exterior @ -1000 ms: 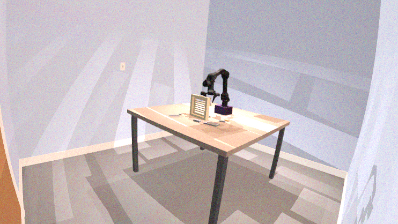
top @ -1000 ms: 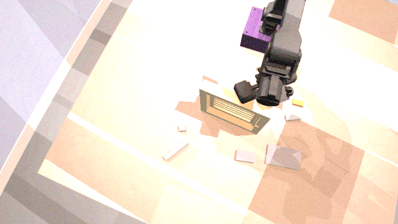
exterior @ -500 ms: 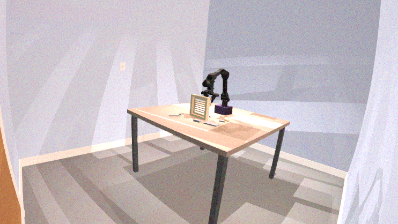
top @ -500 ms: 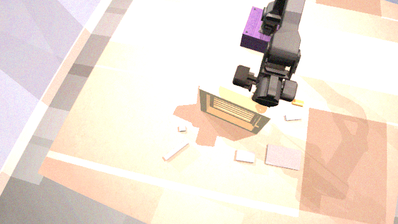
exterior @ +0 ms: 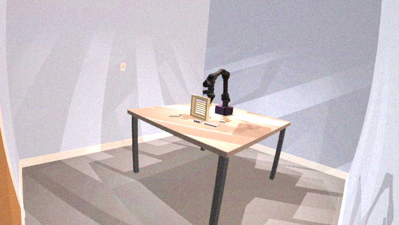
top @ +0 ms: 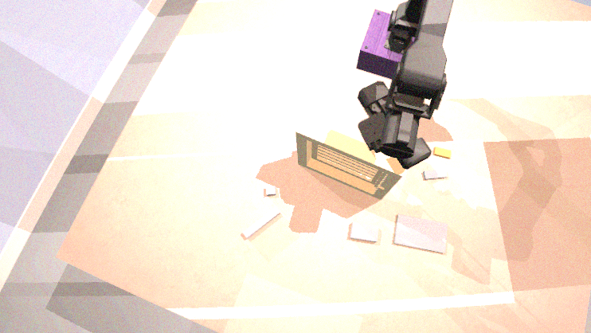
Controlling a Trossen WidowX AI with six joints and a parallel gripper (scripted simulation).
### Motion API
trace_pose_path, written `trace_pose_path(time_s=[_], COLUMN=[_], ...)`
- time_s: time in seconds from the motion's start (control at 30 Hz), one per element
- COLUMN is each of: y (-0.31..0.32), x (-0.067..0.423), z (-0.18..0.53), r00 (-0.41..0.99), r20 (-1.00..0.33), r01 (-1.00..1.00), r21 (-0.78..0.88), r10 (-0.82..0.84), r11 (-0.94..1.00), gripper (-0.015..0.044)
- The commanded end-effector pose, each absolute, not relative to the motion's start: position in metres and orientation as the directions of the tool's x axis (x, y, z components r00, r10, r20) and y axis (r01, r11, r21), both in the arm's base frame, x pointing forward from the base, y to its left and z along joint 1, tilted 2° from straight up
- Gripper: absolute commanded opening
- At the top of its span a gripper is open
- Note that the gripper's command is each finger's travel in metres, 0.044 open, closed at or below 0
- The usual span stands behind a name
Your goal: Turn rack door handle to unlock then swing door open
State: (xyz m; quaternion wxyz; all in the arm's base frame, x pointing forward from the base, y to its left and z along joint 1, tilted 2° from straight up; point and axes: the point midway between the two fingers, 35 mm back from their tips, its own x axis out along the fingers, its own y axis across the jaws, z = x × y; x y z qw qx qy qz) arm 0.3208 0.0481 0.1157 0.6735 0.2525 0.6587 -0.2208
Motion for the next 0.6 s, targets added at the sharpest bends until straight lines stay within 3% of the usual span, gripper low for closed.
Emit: trace_pose_path(time_s=[0.0, 0.3, 0.57], y=[0.0477, 0.0477, 0.0477], x=[0.3213, 0.3213, 0.3213], z=[0.1160, 0.1160, 0.1159], r00=[0.037, 0.037, 0.037], r20=[-0.999, -0.999, -0.999], r01=[0.759, 0.965, 0.990], r21=[0.049, 0.044, 0.032], r10=[0.032, 0.032, 0.032], r11=[0.650, 0.259, -0.134], gripper=[0.0293, 0.0293, 0.0293])
